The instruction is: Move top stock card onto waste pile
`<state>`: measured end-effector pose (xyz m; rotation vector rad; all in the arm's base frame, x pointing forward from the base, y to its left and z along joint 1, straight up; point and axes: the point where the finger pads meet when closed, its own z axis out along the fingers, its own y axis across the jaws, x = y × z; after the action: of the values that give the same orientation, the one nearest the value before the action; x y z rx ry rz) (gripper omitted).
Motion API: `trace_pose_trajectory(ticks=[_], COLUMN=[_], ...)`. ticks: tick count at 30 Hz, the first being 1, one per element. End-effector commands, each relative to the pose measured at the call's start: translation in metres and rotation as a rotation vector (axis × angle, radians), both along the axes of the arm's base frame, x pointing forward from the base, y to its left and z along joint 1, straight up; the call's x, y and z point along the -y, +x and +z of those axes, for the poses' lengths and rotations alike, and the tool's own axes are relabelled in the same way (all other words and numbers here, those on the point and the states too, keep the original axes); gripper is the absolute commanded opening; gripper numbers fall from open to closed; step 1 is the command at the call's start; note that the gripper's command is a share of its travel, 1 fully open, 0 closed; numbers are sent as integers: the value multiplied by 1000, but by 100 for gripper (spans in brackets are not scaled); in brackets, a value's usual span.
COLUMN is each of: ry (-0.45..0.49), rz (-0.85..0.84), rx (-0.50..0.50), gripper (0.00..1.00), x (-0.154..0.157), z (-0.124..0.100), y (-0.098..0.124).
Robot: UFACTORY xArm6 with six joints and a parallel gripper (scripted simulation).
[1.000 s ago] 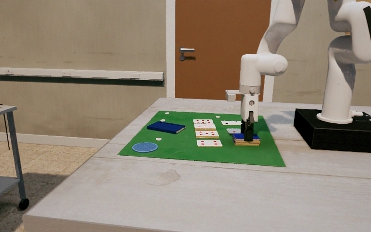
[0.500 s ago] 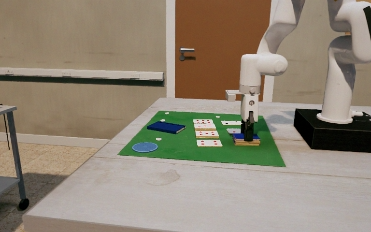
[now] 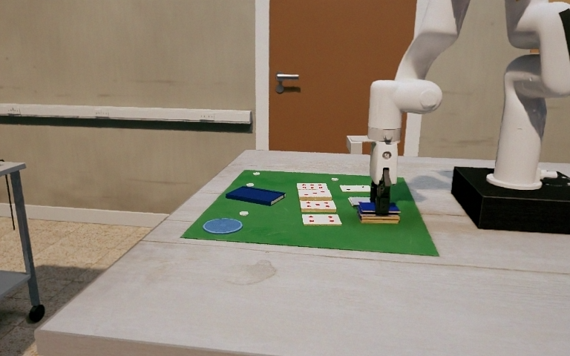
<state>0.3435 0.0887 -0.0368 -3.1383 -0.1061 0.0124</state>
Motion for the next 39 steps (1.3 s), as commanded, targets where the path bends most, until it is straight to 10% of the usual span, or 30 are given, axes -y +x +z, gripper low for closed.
trace_pose_trajectory(ticks=[1, 39], ry=[1, 1], rz=[0, 19], rx=[4, 4], gripper=[73, 73], x=[0, 40], z=[11, 35], y=[2, 7])
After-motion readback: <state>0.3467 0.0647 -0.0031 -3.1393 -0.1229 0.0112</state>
